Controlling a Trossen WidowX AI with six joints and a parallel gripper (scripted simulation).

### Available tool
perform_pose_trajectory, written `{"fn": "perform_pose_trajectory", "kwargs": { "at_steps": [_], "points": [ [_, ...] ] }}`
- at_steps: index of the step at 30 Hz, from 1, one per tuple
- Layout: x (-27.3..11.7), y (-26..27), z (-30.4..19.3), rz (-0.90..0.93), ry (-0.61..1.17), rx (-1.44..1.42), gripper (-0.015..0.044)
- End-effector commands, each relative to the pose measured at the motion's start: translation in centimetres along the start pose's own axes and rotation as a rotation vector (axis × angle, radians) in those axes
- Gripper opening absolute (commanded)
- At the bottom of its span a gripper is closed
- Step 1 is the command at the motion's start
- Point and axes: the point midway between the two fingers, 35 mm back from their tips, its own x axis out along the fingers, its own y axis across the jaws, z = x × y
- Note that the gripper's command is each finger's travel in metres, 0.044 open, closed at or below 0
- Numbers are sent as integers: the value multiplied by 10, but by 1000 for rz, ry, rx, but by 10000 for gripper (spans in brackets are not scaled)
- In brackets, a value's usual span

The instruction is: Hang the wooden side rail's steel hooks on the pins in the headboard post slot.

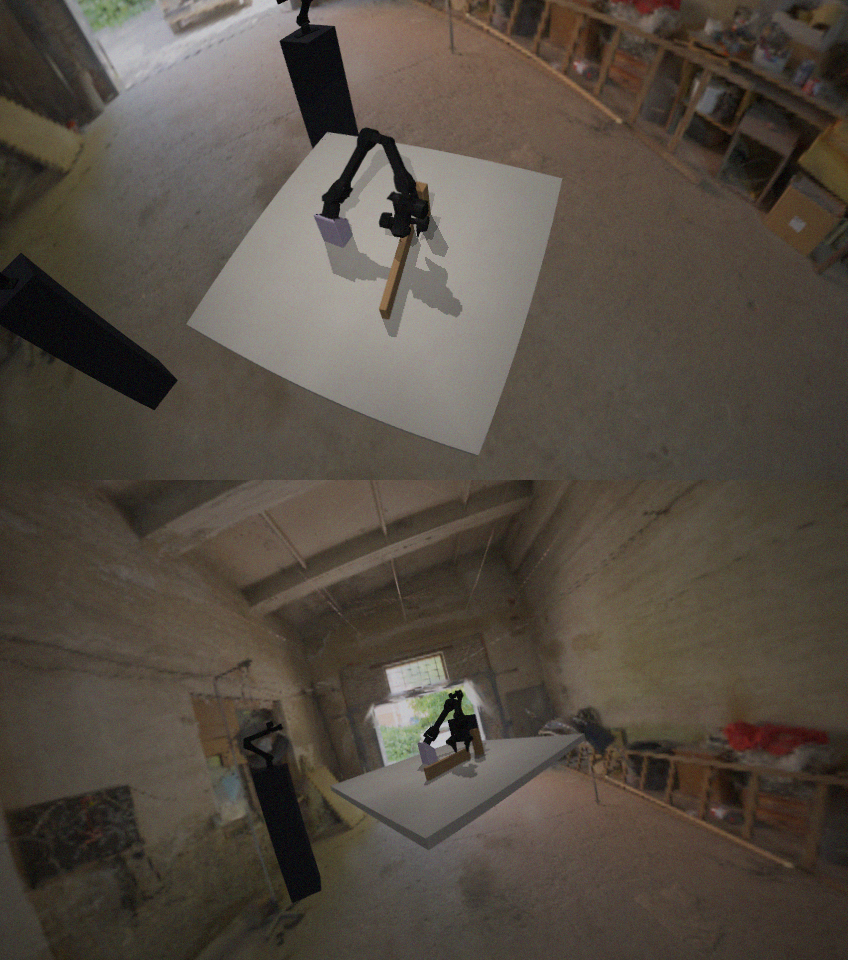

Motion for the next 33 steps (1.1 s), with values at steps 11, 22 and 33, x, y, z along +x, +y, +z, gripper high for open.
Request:
{"fn": "perform_pose_trajectory", "kwargs": {
  "at_steps": [11, 22, 33],
  "points": [
    [27, -4, 0, -8, 9, 15, 440],
    [38, -5, -1, -8, 11, 15, 440],
    [38, -5, -1, -8, 11, 15, 204]
  ]
}}
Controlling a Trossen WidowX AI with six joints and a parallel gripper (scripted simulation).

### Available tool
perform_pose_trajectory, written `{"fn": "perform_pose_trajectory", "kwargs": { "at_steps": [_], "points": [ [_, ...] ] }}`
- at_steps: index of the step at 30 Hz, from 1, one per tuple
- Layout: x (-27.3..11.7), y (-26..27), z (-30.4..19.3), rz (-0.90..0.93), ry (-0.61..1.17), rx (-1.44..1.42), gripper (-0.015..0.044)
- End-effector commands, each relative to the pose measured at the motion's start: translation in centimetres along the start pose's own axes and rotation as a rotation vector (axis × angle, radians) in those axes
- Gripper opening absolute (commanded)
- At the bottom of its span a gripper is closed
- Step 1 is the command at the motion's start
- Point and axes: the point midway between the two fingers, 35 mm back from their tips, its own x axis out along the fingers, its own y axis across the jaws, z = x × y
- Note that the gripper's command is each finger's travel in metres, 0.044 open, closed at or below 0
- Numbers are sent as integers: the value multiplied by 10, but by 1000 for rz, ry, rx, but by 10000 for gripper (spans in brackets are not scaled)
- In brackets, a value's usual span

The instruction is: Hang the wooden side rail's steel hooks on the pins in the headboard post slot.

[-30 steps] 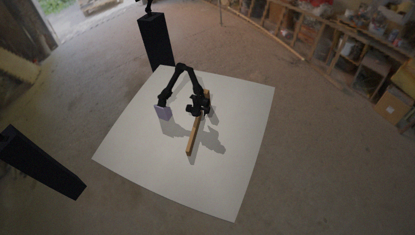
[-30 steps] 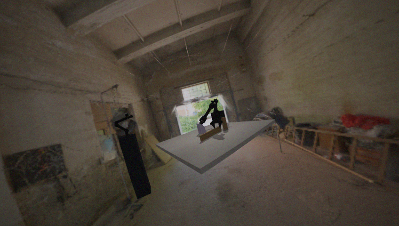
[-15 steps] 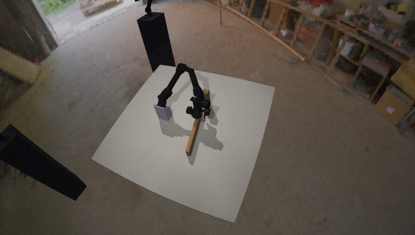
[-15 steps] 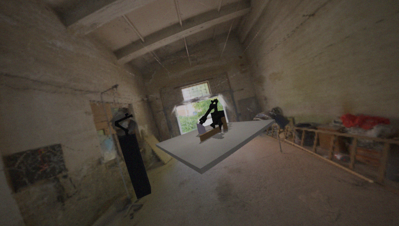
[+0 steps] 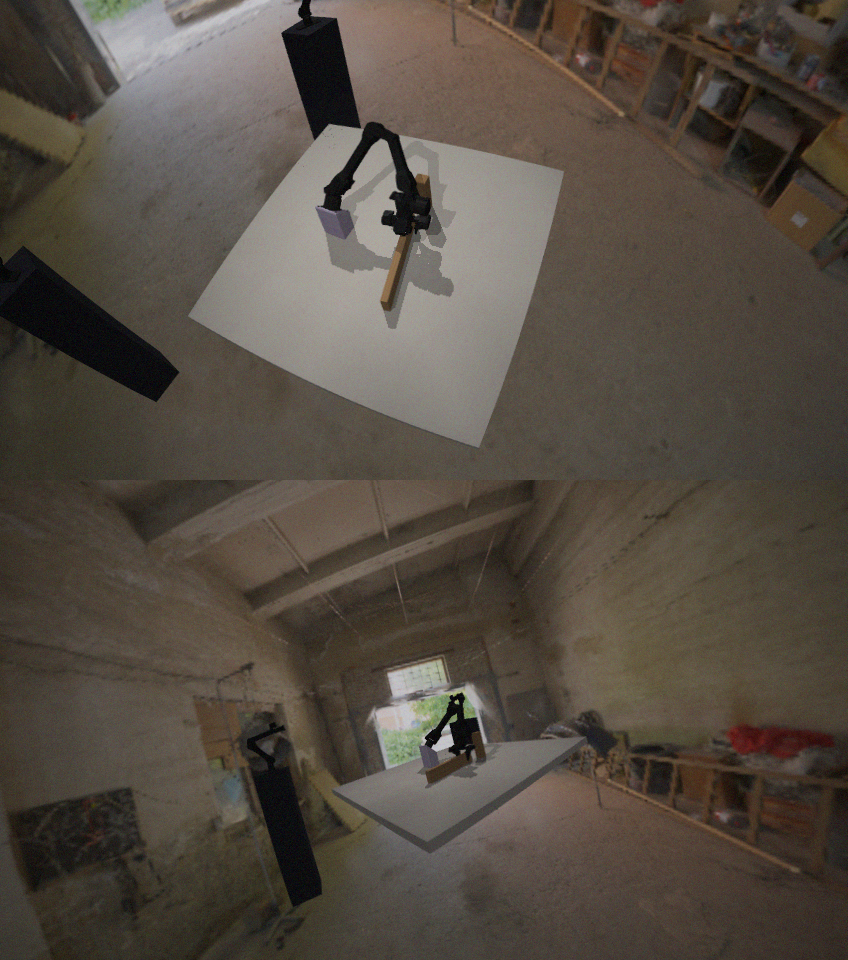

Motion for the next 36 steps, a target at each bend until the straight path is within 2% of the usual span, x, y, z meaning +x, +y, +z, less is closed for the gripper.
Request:
{"fn": "perform_pose_trajectory", "kwargs": {
  "at_steps": [1, 4, 10, 12, 13, 36],
  "points": [
    [1, -1, 0, -1, 4, 7, 177],
    [1, -1, 0, -1, 4, 7, 99],
    [1, -1, 0, -1, 4, 7, 59],
    [1, -1, 0, -1, 4, 7, 6],
    [1, -1, 0, -1, 4, 7, 0],
    [0, -1, 0, -1, 4, 86, 0]
  ]
}}
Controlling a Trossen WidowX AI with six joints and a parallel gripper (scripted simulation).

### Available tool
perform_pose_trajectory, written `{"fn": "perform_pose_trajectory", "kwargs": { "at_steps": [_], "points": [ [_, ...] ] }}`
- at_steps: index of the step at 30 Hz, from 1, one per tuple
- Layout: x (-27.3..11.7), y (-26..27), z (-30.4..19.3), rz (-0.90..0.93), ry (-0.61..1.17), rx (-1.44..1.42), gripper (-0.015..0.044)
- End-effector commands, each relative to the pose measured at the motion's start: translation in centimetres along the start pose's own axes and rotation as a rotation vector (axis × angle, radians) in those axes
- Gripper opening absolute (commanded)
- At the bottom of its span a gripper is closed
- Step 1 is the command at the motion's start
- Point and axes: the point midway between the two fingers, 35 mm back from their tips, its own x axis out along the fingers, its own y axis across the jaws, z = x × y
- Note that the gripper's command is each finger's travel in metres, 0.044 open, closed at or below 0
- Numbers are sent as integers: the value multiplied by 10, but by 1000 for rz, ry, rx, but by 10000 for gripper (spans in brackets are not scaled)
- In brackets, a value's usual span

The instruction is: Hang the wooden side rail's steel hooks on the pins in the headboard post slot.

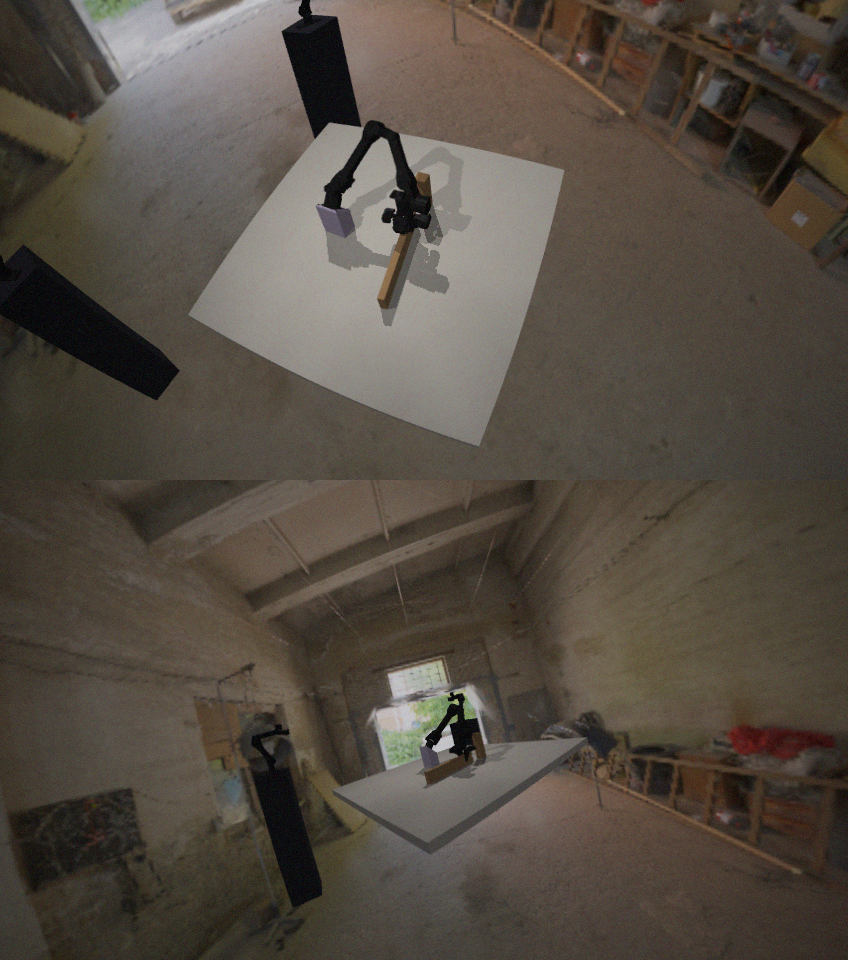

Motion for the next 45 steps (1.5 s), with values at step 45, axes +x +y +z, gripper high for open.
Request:
{"fn": "perform_pose_trajectory", "kwargs": {
  "at_steps": [45],
  "points": [
    [-2, 1, 0, -4, 3, 225, 0]
  ]
}}
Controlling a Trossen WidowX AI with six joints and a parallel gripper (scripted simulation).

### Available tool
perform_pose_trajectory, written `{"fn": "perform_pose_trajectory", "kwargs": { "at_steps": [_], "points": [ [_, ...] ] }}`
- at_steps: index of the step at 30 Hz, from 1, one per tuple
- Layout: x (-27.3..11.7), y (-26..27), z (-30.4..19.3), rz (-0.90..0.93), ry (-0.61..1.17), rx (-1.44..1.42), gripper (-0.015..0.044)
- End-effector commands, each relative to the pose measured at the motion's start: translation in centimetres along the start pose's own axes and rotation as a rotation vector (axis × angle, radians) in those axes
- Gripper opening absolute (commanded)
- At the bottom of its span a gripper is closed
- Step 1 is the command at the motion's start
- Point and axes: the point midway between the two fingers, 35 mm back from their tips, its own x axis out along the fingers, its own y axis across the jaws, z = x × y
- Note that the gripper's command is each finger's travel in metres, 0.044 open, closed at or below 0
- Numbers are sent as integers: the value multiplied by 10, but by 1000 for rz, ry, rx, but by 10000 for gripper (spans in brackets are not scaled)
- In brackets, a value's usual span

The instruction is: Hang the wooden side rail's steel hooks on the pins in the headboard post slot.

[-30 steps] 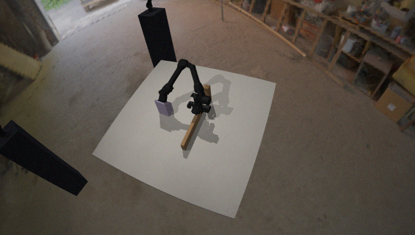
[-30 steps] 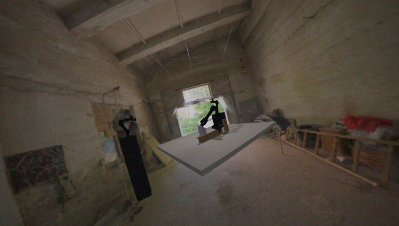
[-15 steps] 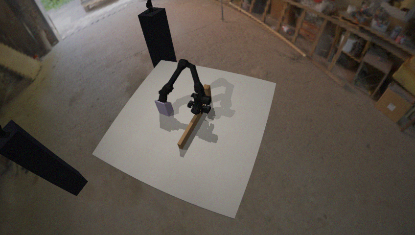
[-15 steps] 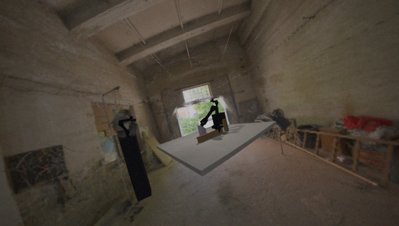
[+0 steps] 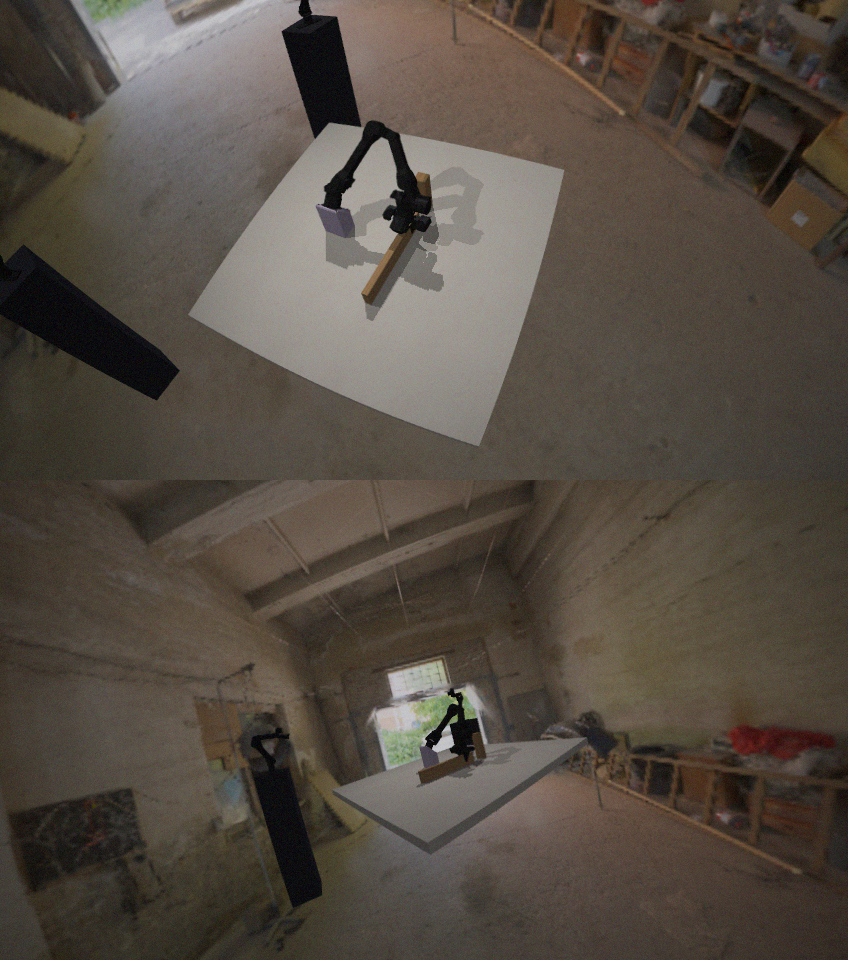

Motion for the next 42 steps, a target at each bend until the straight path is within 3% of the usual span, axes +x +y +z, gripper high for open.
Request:
{"fn": "perform_pose_trajectory", "kwargs": {
  "at_steps": [1, 42],
  "points": [
    [-2, -1, 0, -3, 2, 28, 0],
    [-8, -1, 0, -3, 2, 28, 0]
  ]
}}
